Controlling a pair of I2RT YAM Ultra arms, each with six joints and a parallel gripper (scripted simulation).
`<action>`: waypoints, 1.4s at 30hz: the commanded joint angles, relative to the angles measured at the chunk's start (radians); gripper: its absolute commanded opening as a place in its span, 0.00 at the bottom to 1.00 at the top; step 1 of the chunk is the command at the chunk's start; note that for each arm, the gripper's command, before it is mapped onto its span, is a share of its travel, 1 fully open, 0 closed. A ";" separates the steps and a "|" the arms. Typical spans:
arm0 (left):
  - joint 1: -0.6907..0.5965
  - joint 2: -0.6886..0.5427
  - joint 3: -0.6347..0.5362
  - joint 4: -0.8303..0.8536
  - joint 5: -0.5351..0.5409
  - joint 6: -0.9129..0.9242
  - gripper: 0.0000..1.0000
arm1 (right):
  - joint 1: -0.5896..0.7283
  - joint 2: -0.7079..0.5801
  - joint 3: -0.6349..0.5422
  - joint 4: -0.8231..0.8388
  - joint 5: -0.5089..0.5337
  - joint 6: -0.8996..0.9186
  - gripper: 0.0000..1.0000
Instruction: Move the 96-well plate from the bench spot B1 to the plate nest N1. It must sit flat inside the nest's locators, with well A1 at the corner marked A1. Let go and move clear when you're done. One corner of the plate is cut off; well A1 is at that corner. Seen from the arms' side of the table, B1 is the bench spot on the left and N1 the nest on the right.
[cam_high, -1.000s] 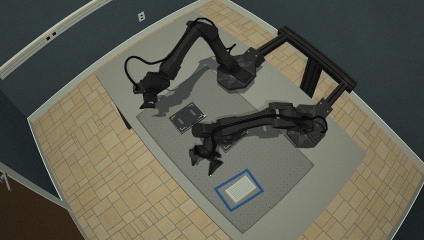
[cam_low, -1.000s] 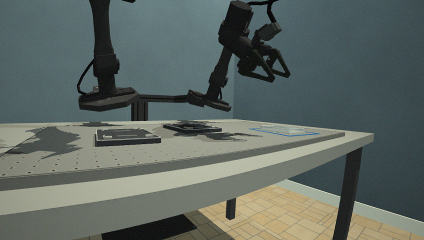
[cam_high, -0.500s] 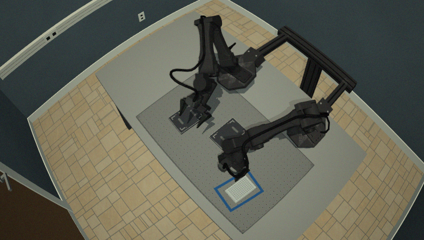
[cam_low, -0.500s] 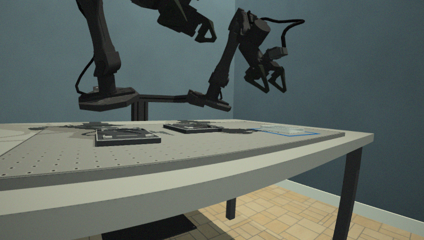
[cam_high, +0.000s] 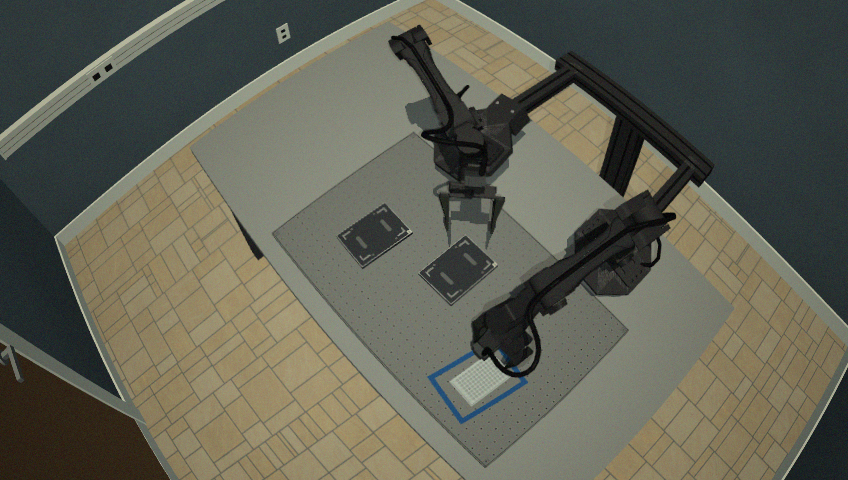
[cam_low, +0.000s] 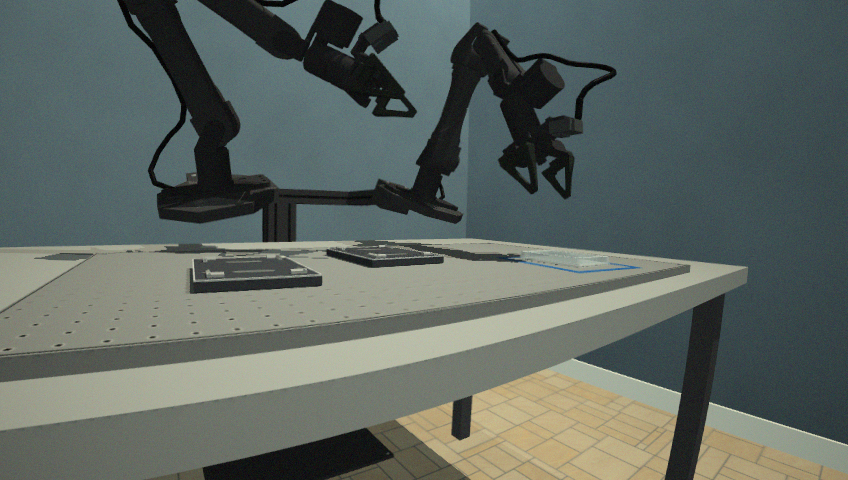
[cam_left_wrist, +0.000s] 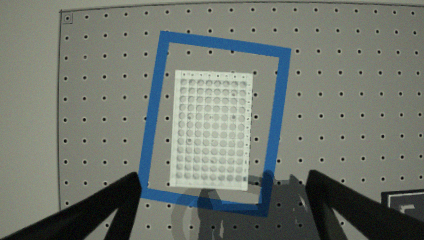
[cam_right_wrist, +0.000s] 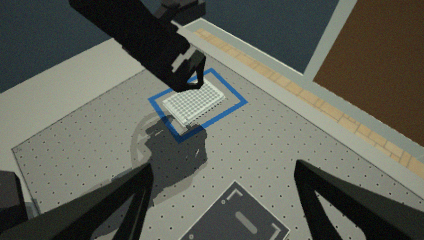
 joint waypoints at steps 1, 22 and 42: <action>0.025 -0.039 -0.024 -0.037 0.059 0.034 1.00 | 0.072 -0.046 -0.052 0.066 -0.015 -0.028 1.00; 0.027 -0.034 -0.015 -0.025 0.050 0.028 1.00 | 0.121 -0.057 -0.078 0.059 -0.003 -0.022 1.00; 0.027 -0.034 -0.015 -0.025 0.050 0.028 1.00 | 0.121 -0.057 -0.078 0.059 -0.003 -0.022 1.00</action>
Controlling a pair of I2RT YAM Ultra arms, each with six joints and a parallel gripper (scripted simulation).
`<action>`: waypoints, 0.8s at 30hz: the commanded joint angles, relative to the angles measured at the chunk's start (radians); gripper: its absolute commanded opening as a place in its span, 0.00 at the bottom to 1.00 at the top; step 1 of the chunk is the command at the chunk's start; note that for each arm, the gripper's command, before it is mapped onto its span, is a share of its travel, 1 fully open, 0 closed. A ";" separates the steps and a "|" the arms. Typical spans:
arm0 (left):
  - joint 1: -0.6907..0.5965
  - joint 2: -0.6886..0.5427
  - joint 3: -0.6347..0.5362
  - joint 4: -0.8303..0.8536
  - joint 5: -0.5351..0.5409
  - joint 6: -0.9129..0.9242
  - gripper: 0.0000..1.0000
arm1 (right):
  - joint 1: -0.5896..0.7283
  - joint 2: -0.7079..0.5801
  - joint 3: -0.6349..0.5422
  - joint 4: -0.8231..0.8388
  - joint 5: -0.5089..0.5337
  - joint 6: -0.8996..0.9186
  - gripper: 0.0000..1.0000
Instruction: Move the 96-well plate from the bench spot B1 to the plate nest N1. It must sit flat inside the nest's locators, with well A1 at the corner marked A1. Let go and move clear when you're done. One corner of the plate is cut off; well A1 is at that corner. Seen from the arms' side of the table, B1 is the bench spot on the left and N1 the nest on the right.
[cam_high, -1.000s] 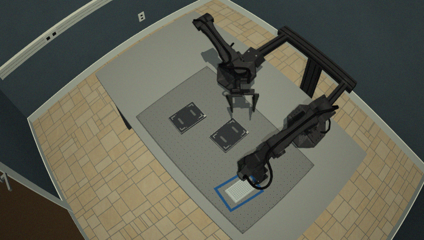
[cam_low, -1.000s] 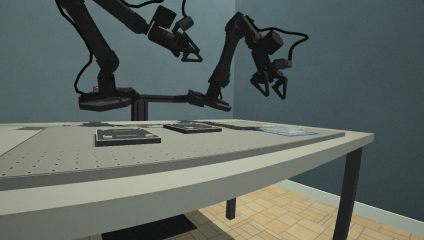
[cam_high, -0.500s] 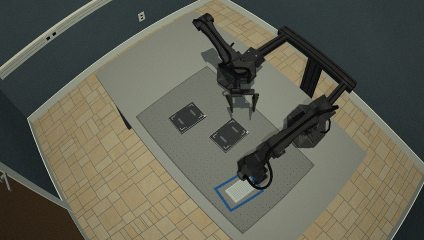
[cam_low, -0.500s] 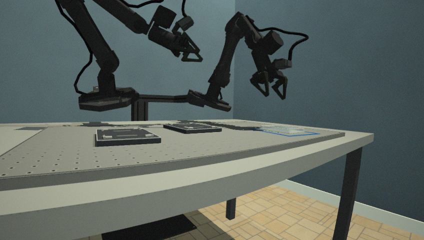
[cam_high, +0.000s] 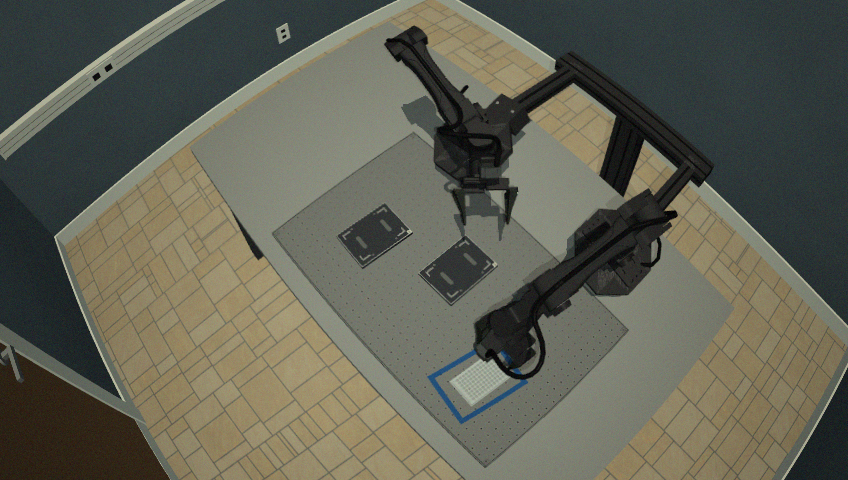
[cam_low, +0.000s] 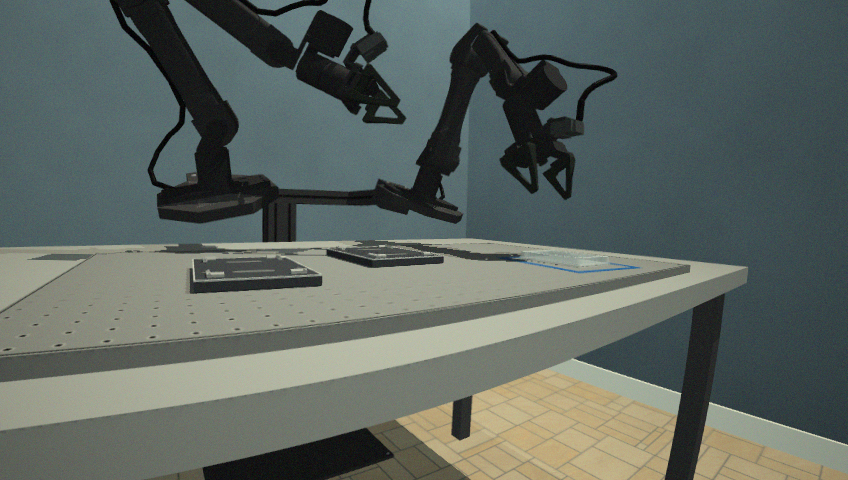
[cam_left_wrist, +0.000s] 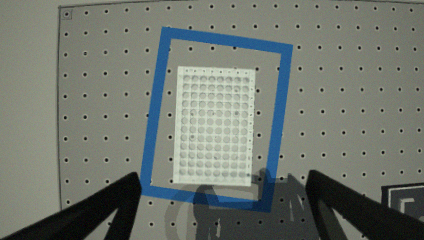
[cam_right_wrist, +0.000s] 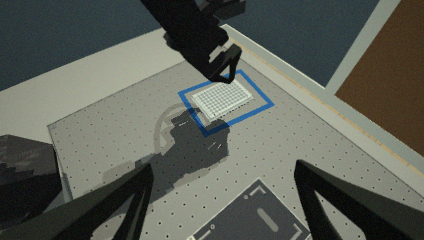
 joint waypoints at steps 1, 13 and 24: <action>-0.002 -0.015 -0.004 -0.016 0.009 0.009 1.00 | 0.009 -0.018 0.005 0.023 0.001 -0.006 1.00; 0.006 0.019 0.038 -0.128 0.021 0.009 1.00 | 0.009 -0.018 0.005 0.023 0.001 -0.006 1.00; 0.039 0.291 0.377 -0.451 0.024 0.012 1.00 | 0.009 -0.018 0.005 0.023 0.001 -0.006 1.00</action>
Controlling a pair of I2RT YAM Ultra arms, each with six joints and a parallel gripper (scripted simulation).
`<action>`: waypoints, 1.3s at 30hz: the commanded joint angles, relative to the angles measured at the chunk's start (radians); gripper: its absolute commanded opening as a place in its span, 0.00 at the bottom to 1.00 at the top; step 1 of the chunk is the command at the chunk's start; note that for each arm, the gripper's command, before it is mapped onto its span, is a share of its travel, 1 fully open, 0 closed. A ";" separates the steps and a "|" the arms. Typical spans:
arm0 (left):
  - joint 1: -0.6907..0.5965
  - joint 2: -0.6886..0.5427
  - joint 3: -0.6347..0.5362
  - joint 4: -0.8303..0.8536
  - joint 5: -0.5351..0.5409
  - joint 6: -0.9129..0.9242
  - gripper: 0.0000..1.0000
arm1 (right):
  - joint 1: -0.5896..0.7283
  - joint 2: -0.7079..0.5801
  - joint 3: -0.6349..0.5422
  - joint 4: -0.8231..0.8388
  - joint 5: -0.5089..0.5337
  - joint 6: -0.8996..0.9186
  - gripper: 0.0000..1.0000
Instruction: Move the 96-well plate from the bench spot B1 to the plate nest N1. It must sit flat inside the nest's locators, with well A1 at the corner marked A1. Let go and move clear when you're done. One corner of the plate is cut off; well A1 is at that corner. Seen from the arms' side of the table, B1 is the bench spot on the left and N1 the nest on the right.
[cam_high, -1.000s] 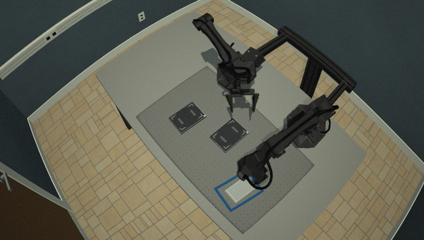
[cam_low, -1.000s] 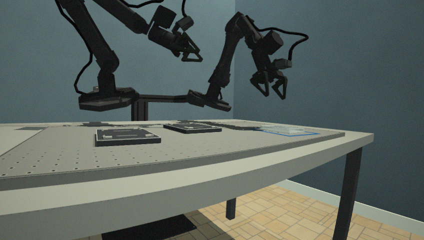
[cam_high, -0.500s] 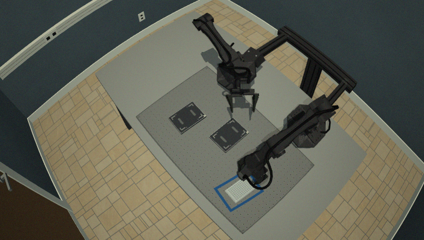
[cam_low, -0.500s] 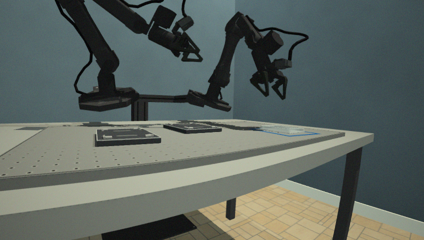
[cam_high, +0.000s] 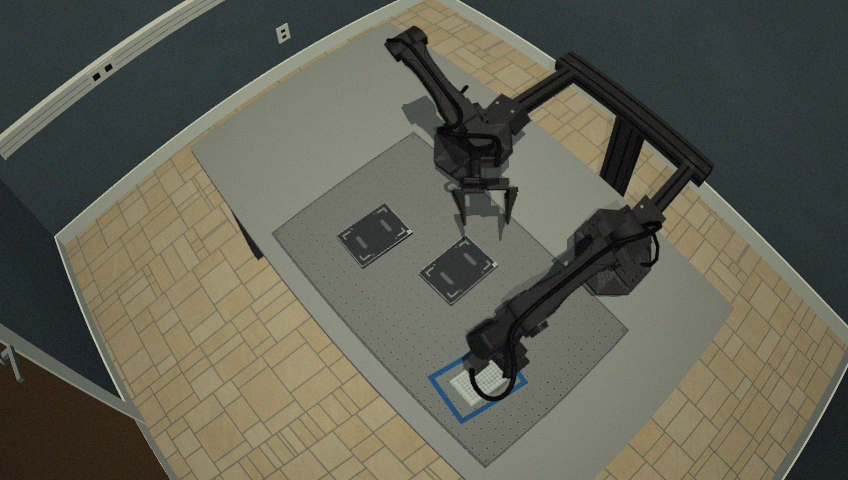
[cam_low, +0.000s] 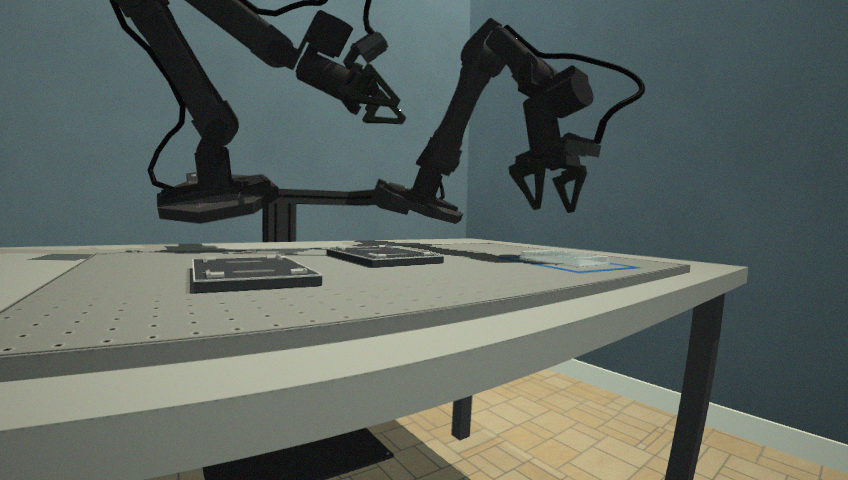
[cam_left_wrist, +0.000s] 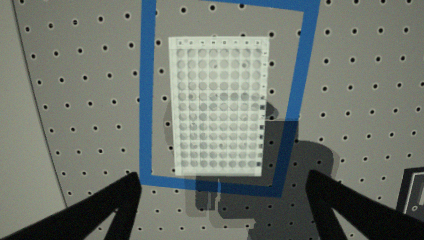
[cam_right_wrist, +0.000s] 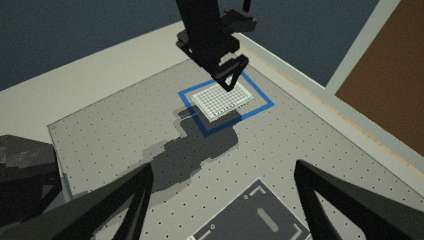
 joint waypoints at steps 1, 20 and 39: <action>0.011 0.091 0.120 -0.153 0.008 0.009 1.00 | 0.009 -0.018 0.005 0.023 0.001 -0.006 1.00; 0.022 0.307 0.413 -0.318 0.004 0.004 1.00 | 0.009 -0.018 0.005 0.023 0.001 -0.006 1.00; 0.036 0.330 0.337 -0.227 0.012 0.023 1.00 | 0.009 -0.018 0.005 0.023 0.001 -0.006 1.00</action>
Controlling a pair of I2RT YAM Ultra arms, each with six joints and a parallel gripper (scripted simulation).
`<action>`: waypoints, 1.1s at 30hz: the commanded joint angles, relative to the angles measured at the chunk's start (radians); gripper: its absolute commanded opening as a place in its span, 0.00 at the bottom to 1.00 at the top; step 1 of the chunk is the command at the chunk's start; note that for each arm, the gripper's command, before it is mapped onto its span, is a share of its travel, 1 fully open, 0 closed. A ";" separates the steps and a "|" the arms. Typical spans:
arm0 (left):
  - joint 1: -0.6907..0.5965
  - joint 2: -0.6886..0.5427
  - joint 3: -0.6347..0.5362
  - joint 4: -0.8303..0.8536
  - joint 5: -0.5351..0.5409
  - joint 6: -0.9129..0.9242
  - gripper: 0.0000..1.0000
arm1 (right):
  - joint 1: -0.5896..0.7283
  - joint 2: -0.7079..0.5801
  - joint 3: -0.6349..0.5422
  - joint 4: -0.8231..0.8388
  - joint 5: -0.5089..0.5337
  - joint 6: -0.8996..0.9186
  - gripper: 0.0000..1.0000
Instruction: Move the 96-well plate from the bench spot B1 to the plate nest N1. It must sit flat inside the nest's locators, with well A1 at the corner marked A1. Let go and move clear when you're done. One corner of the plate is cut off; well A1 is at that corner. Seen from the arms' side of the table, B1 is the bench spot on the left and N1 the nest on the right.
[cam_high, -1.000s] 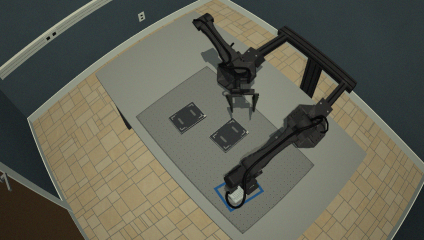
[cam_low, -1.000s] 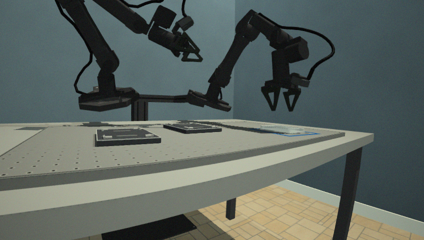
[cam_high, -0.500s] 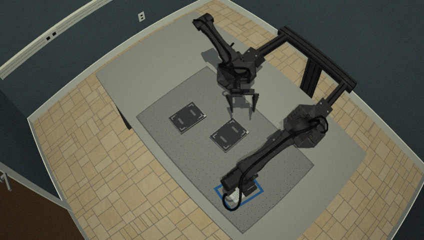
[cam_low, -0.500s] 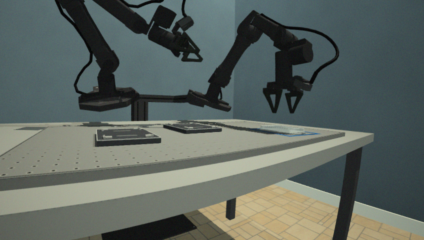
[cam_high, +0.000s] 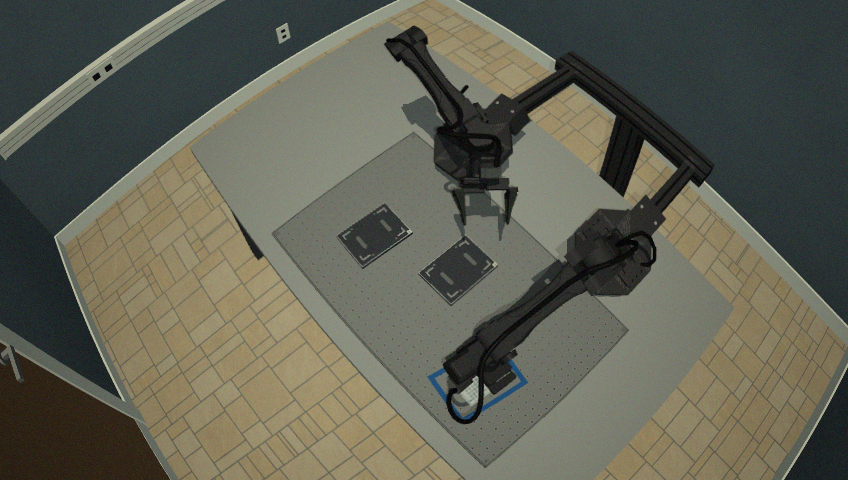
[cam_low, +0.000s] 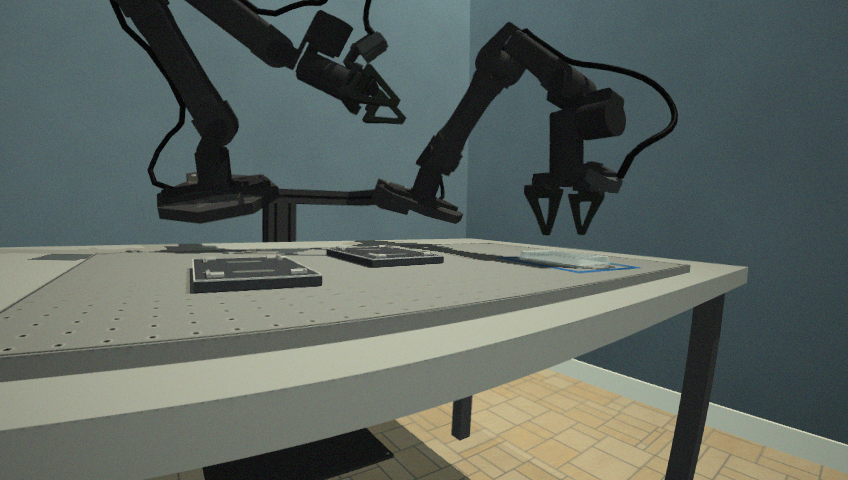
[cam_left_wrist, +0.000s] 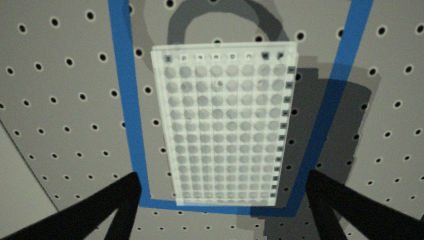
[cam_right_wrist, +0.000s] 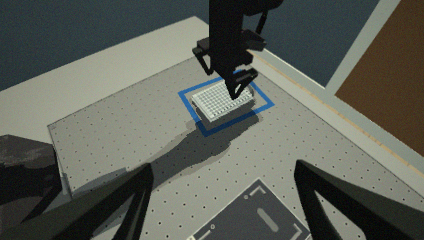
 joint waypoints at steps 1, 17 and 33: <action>0.004 0.022 -0.020 0.038 0.010 0.013 1.00 | 0.009 -0.018 0.005 0.023 0.001 -0.006 1.00; 0.015 0.062 -0.042 0.102 0.013 0.024 1.00 | 0.009 -0.018 0.005 0.023 0.001 -0.006 1.00; 0.016 0.079 -0.047 0.125 0.011 0.027 1.00 | 0.009 -0.018 0.005 0.023 0.001 -0.006 1.00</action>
